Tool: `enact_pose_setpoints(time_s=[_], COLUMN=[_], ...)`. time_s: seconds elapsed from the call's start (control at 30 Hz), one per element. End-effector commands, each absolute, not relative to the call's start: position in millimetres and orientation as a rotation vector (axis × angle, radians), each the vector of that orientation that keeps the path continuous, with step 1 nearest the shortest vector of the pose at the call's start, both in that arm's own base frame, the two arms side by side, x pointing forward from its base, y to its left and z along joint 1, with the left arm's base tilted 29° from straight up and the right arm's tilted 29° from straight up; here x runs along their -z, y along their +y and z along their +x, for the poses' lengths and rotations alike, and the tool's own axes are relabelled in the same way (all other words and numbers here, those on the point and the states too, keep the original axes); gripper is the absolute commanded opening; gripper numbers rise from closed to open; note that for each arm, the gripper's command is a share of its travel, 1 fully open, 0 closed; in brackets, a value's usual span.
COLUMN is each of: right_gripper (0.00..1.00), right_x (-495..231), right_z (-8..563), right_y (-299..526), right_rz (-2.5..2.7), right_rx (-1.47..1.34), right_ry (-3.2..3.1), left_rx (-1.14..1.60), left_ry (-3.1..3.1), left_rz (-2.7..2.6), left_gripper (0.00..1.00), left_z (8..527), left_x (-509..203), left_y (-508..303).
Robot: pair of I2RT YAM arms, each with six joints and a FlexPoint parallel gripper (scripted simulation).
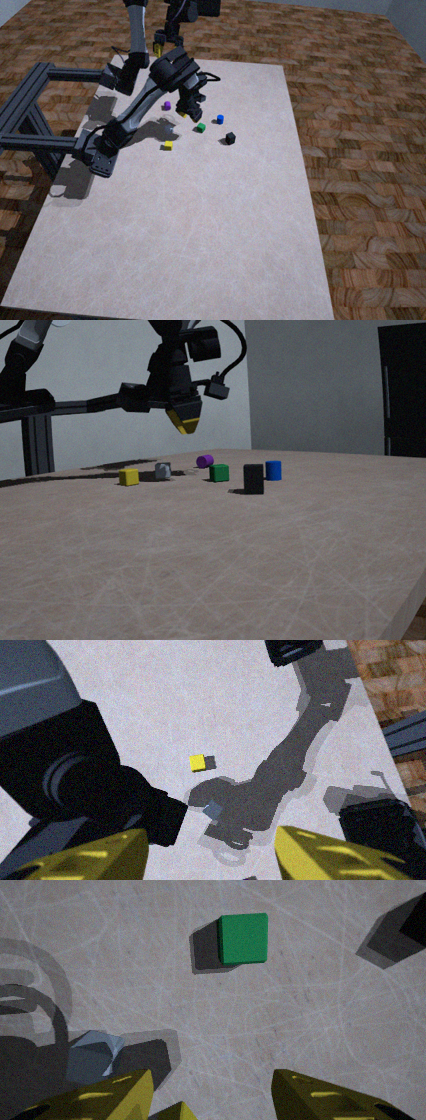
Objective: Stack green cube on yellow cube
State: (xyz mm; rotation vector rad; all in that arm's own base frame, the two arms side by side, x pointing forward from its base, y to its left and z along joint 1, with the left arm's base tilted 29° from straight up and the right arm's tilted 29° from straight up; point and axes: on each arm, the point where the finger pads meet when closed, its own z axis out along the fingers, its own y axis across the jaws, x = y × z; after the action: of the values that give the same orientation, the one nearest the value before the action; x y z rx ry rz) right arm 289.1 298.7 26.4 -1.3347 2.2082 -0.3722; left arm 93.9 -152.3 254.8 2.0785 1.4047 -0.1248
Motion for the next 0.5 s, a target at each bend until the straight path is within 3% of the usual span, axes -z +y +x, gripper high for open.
enact_pose_setpoints(time_s=[0.0, 0.47], right_gripper=[0.58, 0.58], right_x=[-18.4, 1.9], right_z=[309.0, 355.1], right_y=[309.8, 330.2], right_rz=[-1.43, -1.456], right_rx=[0.42, 0.445], right_ry=[2.256, 2.299], left_rx=[0.131, 0.199], left_ry=[1.346, 1.41], left_rz=[2.071, 2.095], left_gripper=[0.61, 0.61], left_z=[88.9, 107.0], left_x=[-267.8, -244.0], left_y=[-152.0, -141.8])
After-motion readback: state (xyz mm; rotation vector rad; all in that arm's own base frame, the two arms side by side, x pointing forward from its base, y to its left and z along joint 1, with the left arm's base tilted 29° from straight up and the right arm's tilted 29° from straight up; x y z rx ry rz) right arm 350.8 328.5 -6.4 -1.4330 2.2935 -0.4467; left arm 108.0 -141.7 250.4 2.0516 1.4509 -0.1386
